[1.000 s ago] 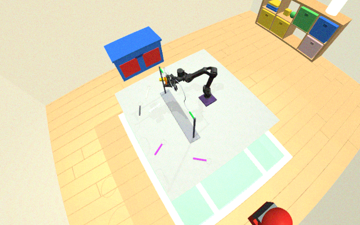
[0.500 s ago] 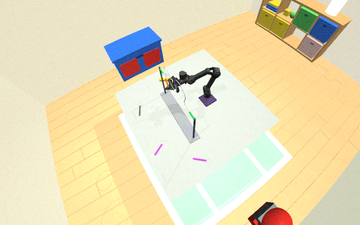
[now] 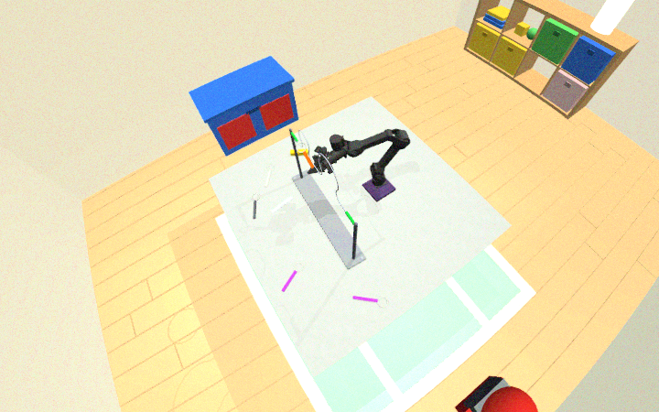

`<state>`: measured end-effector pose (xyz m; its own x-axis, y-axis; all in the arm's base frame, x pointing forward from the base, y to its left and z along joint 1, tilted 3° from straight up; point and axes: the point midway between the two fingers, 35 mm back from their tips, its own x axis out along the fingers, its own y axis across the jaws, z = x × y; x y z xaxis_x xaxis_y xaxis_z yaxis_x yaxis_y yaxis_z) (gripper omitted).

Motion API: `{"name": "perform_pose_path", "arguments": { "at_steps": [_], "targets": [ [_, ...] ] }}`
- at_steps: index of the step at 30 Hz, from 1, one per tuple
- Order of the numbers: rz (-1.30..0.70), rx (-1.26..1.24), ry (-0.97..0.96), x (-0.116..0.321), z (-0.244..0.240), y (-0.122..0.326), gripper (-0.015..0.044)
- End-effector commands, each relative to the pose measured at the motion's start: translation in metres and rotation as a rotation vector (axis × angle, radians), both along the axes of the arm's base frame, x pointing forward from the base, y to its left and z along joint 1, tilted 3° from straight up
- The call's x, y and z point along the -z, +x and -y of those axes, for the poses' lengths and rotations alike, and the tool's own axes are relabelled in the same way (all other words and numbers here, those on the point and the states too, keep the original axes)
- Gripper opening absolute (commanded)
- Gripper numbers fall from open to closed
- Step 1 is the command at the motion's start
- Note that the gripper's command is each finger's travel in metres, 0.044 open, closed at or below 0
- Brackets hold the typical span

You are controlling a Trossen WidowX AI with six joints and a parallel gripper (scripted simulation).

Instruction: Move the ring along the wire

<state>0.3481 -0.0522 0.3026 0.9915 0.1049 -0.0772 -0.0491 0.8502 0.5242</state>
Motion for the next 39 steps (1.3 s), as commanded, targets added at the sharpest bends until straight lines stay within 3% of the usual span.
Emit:
{"name": "perform_pose_path", "arguments": {
  "at_steps": [1,24,39],
  "targets": [
    [-0.044,-0.038,0.080,-0.011,-0.012,-0.009,-0.0150],
    [-0.275,-0.290,0.503,-0.070,-0.047,-0.049,-0.0150],
    [-0.260,-0.366,0.857,-0.122,-0.061,-0.055,-0.0150]
  ]
}}
